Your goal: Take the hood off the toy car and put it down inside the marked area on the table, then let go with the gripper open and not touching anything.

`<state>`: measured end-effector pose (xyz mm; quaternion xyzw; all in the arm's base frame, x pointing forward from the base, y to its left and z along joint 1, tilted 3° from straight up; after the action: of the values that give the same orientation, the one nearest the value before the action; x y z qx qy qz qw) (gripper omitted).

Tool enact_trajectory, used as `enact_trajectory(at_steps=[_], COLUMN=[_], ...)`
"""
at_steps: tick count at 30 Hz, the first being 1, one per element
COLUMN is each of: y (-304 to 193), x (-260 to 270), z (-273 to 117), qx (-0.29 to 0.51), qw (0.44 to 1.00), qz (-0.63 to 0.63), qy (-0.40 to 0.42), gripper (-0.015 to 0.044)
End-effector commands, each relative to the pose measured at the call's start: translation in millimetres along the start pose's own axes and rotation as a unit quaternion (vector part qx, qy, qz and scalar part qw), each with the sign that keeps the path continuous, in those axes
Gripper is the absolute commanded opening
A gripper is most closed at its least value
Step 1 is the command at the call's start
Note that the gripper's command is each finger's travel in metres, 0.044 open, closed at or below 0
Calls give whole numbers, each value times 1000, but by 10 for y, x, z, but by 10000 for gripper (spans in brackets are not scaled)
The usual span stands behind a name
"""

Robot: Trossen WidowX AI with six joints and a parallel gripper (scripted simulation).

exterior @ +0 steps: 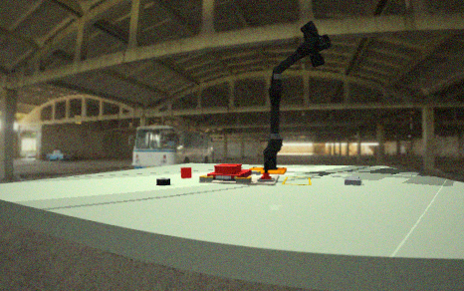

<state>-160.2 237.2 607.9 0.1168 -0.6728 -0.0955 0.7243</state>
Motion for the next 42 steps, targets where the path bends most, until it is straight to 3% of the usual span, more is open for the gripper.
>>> enact_trajectory(at_steps=[1, 9, 24, 42], y=[3, 303, 843, 813], x=[-3, -226, -716, -1412], z=[-4, -313, -1278, -3198], qx=[-2, -101, -343, -572], qw=[1000, 995, 935, 766], qz=[-1, -19, -15, -18], qy=[0, -21, -95, -293], gripper=[245, 440, 440, 440])
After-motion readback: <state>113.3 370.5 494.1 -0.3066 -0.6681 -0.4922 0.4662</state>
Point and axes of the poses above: the point midway between the two fingers, 35 mm back from their tips, its own z axis out along the fingers, its own x axis across the jaws, y = z × x, the point moved 3 cm from there along -z, back along the fingers, and after that the axes turned 3 degrees about -z, right-handed, at the moved point
